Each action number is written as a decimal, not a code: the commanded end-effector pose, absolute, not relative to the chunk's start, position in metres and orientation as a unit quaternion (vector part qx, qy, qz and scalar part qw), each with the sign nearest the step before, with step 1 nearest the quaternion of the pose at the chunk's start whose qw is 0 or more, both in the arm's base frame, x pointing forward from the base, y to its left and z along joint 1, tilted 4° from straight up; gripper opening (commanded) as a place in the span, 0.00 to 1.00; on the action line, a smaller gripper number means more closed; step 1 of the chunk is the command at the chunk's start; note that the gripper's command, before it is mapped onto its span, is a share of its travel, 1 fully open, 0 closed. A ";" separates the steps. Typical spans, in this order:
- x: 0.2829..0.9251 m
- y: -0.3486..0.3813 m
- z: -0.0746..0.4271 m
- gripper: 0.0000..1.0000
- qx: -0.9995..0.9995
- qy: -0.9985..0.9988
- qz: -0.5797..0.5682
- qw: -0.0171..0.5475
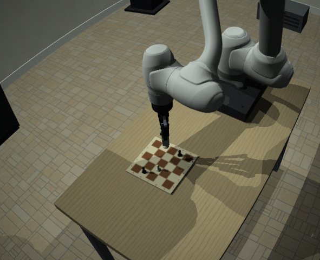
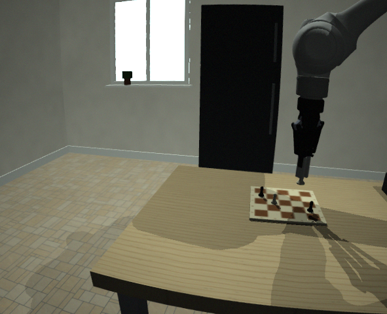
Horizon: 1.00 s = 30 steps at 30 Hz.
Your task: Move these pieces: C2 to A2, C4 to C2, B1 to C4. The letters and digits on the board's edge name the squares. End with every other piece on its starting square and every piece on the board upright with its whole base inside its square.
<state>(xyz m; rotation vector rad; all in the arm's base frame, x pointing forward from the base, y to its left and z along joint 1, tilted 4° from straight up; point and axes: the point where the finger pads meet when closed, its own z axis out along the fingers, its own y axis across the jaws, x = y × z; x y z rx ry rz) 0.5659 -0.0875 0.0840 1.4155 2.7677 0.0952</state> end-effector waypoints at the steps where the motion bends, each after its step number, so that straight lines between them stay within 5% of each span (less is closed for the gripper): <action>1: 0.565 -0.088 0.105 0.00 0.455 0.890 0.031 0.015; 30: 0.565 -0.085 0.117 0.00 0.356 0.934 0.029 0.019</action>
